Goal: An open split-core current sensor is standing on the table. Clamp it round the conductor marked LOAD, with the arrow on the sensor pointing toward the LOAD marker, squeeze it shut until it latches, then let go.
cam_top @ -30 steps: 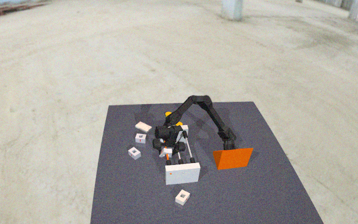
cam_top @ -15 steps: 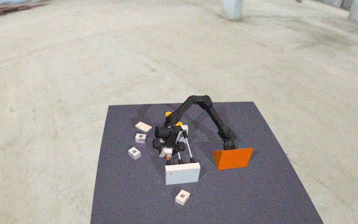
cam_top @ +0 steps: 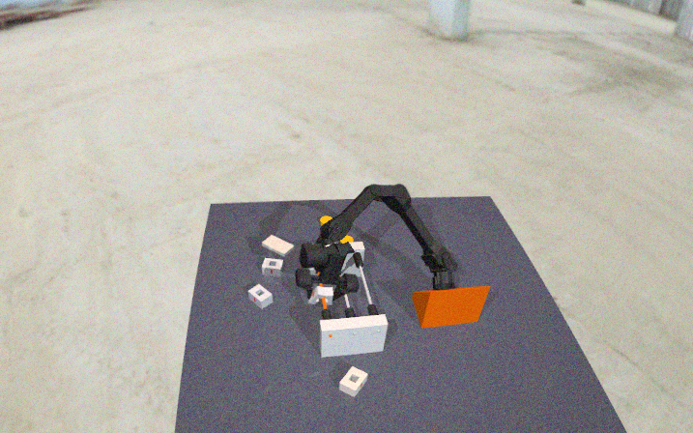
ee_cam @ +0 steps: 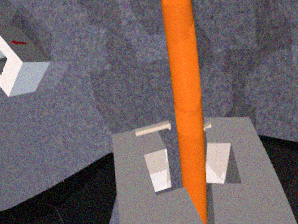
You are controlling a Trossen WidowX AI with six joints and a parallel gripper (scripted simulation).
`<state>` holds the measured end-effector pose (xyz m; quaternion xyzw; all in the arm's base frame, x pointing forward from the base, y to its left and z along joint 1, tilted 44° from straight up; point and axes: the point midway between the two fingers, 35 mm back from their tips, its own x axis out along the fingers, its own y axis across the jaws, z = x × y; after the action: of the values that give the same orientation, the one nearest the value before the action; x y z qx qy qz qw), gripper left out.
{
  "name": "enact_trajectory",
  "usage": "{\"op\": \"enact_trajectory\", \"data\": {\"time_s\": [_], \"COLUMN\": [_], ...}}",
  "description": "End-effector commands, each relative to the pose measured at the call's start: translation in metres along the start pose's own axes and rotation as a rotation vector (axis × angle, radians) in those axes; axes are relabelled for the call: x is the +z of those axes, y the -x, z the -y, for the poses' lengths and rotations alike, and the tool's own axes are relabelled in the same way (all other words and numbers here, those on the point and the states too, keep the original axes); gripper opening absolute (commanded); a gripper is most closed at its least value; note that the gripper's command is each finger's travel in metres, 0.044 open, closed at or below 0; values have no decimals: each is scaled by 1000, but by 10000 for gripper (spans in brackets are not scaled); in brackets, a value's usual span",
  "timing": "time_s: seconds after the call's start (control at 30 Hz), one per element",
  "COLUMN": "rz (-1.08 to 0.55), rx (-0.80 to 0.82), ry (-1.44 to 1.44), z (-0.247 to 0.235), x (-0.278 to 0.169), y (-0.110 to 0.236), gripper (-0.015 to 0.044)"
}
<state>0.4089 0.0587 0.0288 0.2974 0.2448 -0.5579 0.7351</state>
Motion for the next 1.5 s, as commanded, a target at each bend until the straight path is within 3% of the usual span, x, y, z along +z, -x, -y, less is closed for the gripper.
{"op": "enact_trajectory", "data": {"time_s": [0.0, 0.57, 0.77, 1.47], "rz": [0, -3, -17, -19], "rx": [2, 25, 222, 255], "ry": [-2, 1, 7, 6], "z": [0, 0, 3, -3], "x": [0, -1, -8, -10], "y": [0, 3, 25, 2], "gripper": [0, 440, 440, 440]}}
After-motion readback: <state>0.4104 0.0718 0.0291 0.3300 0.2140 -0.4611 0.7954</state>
